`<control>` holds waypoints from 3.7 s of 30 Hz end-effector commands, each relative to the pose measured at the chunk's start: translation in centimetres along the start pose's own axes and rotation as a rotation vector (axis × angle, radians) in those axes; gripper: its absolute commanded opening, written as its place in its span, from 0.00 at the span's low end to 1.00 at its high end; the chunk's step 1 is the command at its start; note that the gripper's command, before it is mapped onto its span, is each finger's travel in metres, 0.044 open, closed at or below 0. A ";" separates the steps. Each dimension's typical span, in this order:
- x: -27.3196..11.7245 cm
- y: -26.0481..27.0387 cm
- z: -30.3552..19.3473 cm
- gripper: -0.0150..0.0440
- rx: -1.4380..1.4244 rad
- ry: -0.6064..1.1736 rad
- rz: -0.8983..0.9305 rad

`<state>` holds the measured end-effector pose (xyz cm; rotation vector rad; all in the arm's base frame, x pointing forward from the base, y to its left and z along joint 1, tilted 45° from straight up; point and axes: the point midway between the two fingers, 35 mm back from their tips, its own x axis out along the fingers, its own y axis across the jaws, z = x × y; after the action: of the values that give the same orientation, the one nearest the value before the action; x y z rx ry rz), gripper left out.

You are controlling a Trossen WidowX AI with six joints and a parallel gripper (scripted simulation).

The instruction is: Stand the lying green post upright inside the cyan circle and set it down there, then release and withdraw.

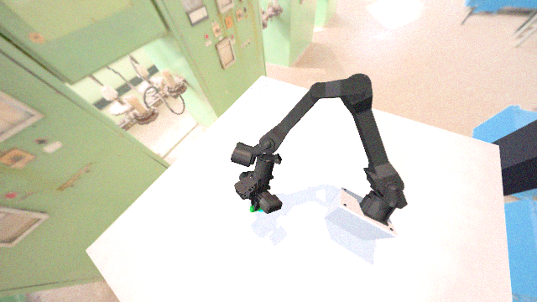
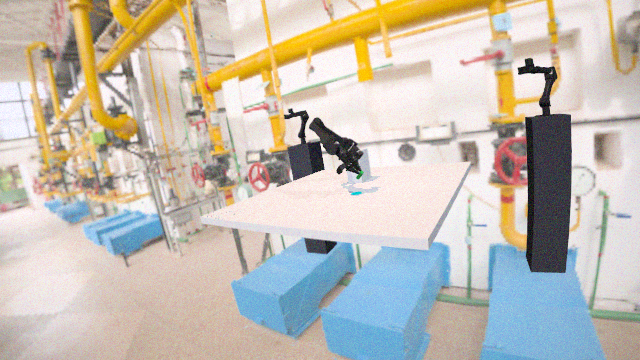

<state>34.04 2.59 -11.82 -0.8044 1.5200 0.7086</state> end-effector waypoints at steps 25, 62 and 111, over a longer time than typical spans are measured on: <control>-0.1 0.0 -0.2 0.29 -0.034 -0.208 0.020; -1.4 -0.3 -0.5 0.29 -0.100 -0.479 -0.023; -4.7 -0.2 -1.8 0.29 -0.234 -0.809 -0.182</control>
<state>33.67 1.36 -7.23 -0.6893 0.6641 0.9309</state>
